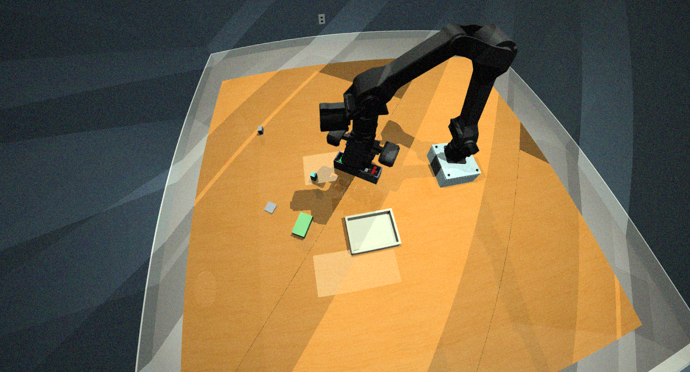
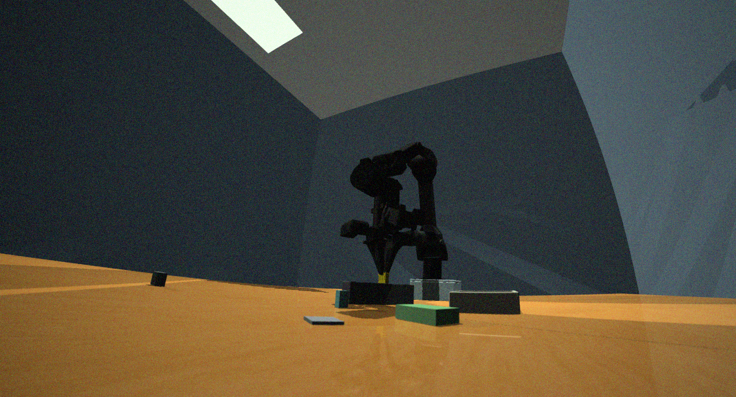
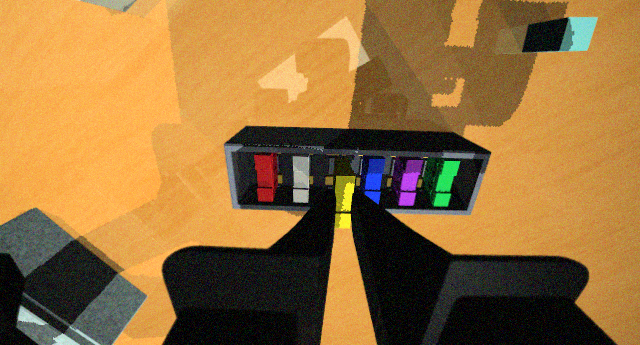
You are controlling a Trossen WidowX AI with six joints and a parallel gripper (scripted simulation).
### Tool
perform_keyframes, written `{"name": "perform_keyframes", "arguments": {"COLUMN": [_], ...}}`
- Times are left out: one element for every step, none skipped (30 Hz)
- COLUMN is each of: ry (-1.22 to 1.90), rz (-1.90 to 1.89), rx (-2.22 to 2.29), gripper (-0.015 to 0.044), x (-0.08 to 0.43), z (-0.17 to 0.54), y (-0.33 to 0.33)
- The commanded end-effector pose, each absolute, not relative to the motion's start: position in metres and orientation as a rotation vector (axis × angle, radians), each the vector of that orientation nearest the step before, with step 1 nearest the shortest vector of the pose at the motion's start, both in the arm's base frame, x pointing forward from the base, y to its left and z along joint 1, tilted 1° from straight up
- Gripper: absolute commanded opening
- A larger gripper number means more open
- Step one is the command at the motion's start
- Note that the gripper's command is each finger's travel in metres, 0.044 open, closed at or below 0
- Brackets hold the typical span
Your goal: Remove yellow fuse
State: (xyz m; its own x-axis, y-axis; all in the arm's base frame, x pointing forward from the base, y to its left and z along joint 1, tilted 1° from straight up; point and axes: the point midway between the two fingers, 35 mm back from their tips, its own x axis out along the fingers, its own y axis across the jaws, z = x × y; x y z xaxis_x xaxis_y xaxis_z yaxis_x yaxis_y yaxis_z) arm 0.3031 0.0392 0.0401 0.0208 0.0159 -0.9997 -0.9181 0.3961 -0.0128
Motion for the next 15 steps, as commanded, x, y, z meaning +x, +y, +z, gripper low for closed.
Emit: {"name": "perform_keyframes", "arguments": {"ry": [1.346, 1.346, 1.346, 1.346, 1.346, 1.346, 1.346, 1.346, 1.346, 1.346, 1.346, 1.346, 1.346, 1.346, 1.346], "rz": [0.908, 0.908, 0.908, 0.908, 0.908, 0.908, 0.908, 0.909, 0.909, 0.909, 0.909, 0.909, 0.909, 0.909, 0.909], "rx": [-0.901, -0.901, -0.901, -0.901, -0.901, -0.901, -0.901, -0.901, -0.901, -0.901, -0.901, -0.901, -0.901, -0.901, -0.902], "gripper": [0.0, 0.0, 0.0, 0.0, 0.0, 0.0, 0.0, 0.0, 0.0, 0.0, 0.0, 0.0, 0.0, 0.0, 0.0], "x": [0.3029, 0.3029, 0.3029, 0.3028, 0.3028, 0.3028, 0.3028, 0.3028, 0.3027, 0.3027, 0.3027, 0.3026, 0.3026, 0.3026, 0.3025], "z": [0.042, 0.0425, 0.043, 0.0435, 0.044, 0.0445, 0.045, 0.0455, 0.046, 0.0465, 0.0469, 0.0474, 0.0479, 0.0484, 0.0489], "y": [0.0394, 0.0394, 0.0394, 0.0394, 0.0394, 0.0394, 0.0394, 0.0394, 0.0393, 0.0393, 0.0393, 0.0393, 0.0393, 0.0393, 0.0393]}}
